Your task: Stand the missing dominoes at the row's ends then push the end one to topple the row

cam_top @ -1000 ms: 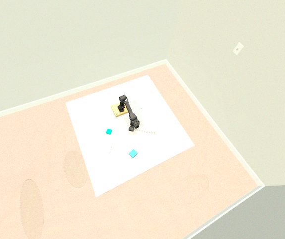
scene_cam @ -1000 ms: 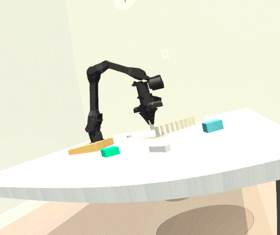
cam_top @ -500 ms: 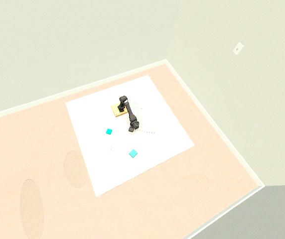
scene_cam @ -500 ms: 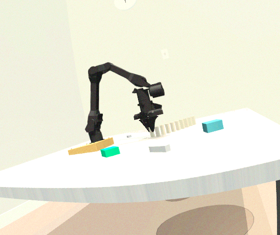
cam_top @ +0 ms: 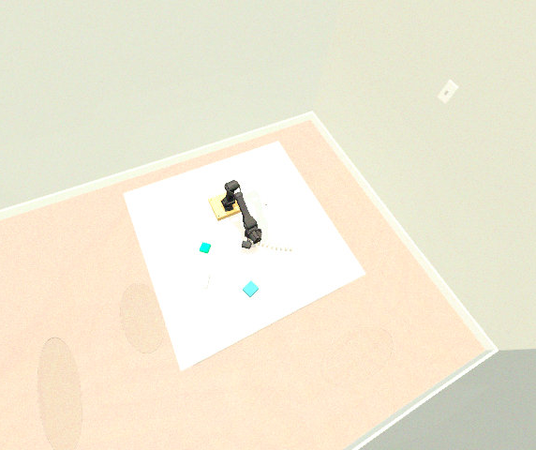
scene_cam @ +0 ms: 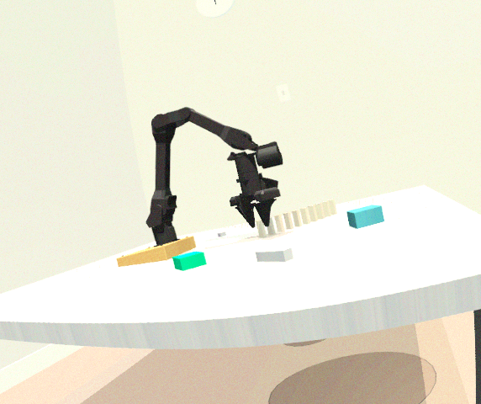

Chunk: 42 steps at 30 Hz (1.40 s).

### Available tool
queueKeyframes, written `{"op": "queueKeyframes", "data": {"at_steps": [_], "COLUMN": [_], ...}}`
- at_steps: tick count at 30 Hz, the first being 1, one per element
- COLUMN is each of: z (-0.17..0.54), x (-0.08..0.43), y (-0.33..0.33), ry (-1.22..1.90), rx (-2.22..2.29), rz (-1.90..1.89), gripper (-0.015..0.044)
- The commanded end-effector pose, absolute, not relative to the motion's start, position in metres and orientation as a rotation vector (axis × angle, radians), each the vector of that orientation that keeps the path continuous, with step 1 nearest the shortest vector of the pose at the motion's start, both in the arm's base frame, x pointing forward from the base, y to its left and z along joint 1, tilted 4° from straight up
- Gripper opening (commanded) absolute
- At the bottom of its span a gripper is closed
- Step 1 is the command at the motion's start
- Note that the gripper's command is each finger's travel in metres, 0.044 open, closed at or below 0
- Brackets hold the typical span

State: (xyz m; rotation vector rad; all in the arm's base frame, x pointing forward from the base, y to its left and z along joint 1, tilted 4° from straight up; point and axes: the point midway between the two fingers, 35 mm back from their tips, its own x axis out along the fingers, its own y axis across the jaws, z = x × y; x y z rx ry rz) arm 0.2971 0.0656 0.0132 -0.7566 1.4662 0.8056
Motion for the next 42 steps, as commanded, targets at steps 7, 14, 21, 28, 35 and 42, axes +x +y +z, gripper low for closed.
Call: {"op": "queueKeyframes", "data": {"at_steps": [7, 14, 21, 28, 35, 42], "z": [0.047, 0.141, 0.137, 0.108, 0.081, 0.081], "x": [0.305, 0.304, 0.303, 0.293, 0.281, 0.28], "y": [0.068, 0.064, 0.061, 0.046, 0.033, 0.033], "ry": [1.461, 1.466, 1.51, 1.619, 1.578, 1.575], "rx": [-0.75, -0.757, -0.638, -0.073, 0.439, 0.453], "rz": [0.805, 0.805, 0.682, 0.09, -0.449, -0.463], "gripper": [0.044, 0.044, 0.0361, 0.0177, 0.0, 0.0]}}
